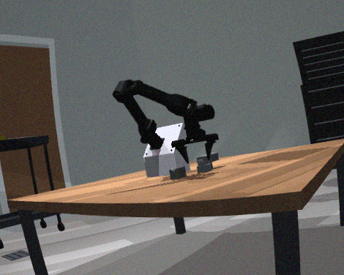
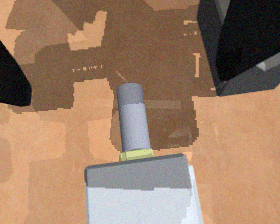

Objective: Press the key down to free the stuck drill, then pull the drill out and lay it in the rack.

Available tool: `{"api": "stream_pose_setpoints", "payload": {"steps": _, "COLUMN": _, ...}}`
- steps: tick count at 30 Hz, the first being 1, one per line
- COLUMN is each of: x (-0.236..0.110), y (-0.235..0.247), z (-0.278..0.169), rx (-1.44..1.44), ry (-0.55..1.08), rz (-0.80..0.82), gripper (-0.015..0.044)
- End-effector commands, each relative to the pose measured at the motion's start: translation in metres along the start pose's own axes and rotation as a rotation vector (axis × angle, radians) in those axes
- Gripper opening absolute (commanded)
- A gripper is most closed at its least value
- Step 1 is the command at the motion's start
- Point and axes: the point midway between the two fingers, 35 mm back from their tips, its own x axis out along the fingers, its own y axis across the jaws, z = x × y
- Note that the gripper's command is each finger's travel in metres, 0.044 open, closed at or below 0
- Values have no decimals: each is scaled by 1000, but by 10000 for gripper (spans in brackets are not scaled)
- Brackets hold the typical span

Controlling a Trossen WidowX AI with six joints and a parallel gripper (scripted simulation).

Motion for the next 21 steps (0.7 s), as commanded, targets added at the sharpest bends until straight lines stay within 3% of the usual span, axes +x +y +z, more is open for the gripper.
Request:
{"api": "stream_pose_setpoints", "payload": {"steps": 1, "x": 9, "y": 1, "z": 5, "rx": -13, "ry": -2, "rz": 9, "gripper": 440}}
{"api": "stream_pose_setpoints", "payload": {"steps": 21, "x": 35, "y": 3, "z": 12, "rx": -13, "ry": 0, "rz": 9, "gripper": 440}}
